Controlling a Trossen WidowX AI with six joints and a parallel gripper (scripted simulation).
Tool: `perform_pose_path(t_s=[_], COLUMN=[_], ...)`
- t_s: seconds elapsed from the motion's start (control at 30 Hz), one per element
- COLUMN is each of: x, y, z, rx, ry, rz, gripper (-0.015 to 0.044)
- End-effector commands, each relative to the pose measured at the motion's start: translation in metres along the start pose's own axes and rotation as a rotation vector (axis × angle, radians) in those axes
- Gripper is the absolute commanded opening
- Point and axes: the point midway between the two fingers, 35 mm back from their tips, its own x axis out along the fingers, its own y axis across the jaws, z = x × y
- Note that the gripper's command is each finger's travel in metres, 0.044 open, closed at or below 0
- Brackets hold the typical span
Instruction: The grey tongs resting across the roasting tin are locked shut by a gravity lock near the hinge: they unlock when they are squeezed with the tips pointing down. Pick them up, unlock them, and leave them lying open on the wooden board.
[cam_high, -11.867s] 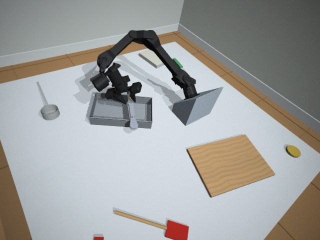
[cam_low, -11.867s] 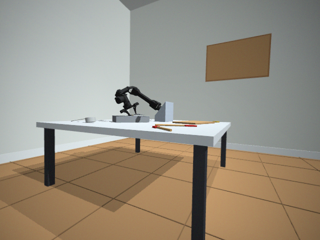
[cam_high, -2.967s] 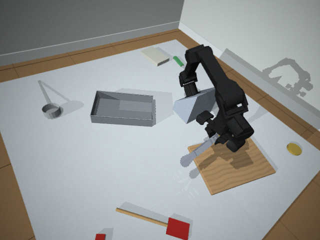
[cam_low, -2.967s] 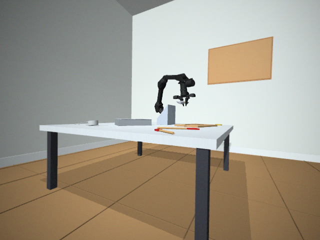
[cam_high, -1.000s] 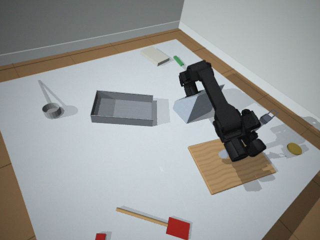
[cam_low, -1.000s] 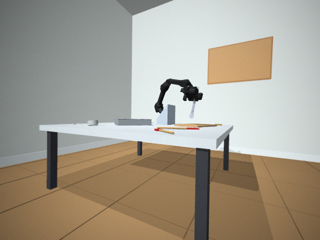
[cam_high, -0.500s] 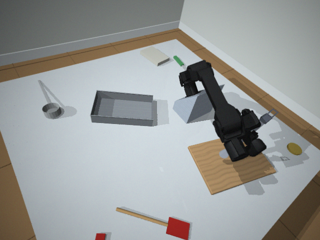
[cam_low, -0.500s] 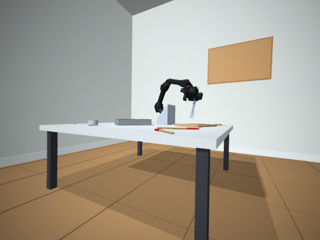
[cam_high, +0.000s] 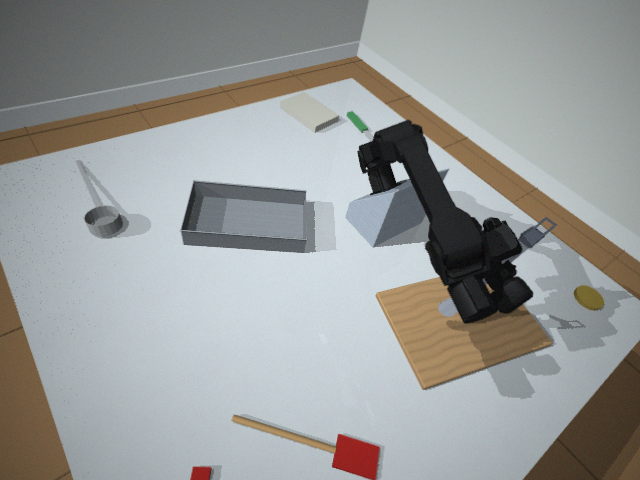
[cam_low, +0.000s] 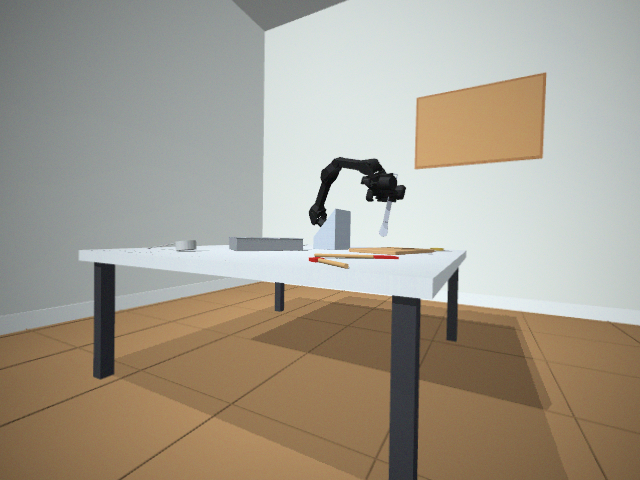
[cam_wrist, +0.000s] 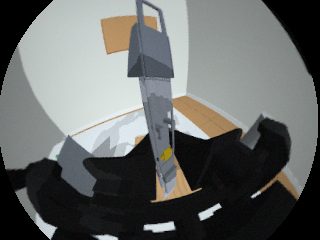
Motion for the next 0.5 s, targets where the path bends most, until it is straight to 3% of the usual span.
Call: perform_pose_path(t_s=[0.0, 0.17, 0.47], x=[-0.001, 0.005, 0.032], y=[0.0, 0.001, 0.005], z=[0.003, 0.0, -0.019], rx=[-0.003, 0.001, 0.014], ry=[-0.012, 0.049, 0.396], rz=[-0.002, 0.012, 0.059], gripper=[-0.015, -0.015, -0.015])
